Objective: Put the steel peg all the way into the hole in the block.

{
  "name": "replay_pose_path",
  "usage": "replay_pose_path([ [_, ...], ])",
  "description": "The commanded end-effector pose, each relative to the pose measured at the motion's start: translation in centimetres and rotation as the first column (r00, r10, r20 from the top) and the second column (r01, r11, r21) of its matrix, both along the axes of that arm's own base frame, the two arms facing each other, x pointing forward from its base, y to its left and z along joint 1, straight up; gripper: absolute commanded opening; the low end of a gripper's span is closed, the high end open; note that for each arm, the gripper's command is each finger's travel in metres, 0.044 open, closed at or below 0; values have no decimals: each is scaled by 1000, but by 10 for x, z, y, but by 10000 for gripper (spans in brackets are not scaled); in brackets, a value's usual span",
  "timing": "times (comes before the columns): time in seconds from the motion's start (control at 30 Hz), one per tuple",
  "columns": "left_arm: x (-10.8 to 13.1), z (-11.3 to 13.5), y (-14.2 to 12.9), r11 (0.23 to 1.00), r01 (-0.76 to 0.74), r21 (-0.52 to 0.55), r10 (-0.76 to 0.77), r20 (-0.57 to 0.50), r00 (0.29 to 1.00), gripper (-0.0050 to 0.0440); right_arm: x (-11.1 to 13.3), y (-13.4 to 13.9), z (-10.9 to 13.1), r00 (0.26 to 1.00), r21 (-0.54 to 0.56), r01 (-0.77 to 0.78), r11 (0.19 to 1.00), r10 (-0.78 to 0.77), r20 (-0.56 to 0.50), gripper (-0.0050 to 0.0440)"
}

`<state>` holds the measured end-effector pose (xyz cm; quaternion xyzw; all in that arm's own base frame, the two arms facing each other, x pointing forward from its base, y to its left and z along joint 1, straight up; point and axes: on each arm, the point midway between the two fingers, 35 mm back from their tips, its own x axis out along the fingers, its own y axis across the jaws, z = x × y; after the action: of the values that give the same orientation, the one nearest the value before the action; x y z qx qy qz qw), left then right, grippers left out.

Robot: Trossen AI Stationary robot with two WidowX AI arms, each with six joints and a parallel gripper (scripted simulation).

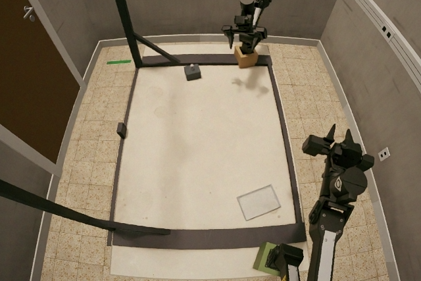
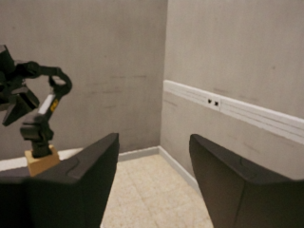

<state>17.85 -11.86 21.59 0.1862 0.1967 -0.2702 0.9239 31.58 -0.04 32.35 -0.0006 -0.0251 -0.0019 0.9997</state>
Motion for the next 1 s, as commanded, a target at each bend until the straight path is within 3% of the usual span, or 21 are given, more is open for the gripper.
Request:
replay_pose_path([
  [0.0, 22, 14, 14, 997, -56, -62, 59, 49, 997, 440, -1, 0, 6, 1000, 1, -4, 1000, 4, 17, 200],
  [0.27, 72, 50, 61, 939, -257, -229, 296, 160, 942, 440, -1, 0, 6, 1000, 1, -4, 1000, 4, 17, 200],
  [0.33, 72, 50, 61, 939, -257, -229, 296, 160, 942, 440, -1, 0, 6, 1000, 1, -4, 1000, 4, 17, 200],
  [0.63, 122, 92, 108, 823, -399, -405, 520, 254, 815, 440, -1, 0, 6, 1000, 1, -4, 1000, 4, 17, 200],
  [0.77, 134, 112, 117, 792, -395, -466, 563, 307, 767, 440, -1, 0, 6, 1000, 1, -4, 1000, 4, 17, 200],
  [0.97, 138, 117, 120, 780, -399, -482, 579, 314, 752, 440, -1, 0, 6, 1000, 1, -4, 1000, 4, 17, 200],
])
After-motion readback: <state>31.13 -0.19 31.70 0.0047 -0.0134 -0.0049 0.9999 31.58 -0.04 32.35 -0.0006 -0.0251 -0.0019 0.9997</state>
